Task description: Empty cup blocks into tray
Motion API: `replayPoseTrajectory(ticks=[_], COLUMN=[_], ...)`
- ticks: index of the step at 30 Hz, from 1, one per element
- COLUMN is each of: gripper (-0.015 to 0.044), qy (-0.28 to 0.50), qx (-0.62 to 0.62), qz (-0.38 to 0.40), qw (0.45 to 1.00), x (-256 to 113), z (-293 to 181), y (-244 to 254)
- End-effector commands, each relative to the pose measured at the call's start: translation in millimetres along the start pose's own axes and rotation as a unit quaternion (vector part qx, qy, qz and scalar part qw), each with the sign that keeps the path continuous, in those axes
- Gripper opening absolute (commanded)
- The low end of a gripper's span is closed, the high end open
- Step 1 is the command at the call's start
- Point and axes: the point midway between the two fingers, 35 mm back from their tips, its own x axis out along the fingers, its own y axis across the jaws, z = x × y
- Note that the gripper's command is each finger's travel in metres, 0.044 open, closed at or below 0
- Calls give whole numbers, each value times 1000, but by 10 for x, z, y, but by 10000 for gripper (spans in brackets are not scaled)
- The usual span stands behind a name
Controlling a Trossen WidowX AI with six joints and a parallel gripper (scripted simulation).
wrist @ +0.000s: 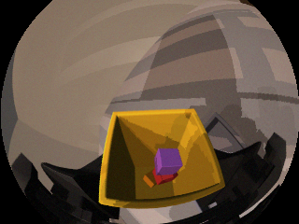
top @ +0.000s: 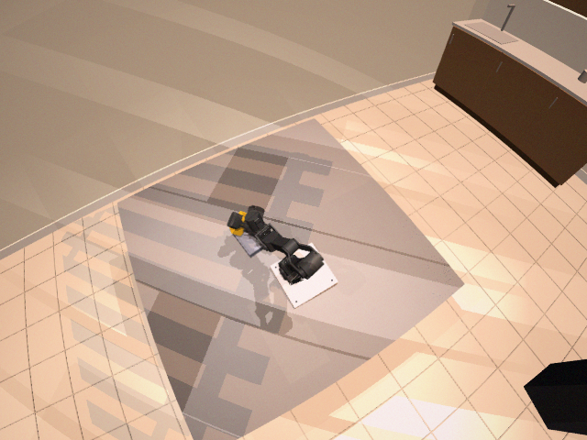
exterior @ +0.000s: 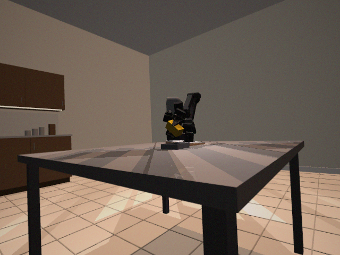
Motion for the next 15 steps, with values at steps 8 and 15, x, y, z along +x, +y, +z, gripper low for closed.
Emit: replayPoseTrajectory(ticks=[8,15], gripper=[0,0], qy=[-3,-3], qx=[122,197], qz=[0,0], qw=[993,980], x=[8,13], z=[3,0], y=[-4,-5])
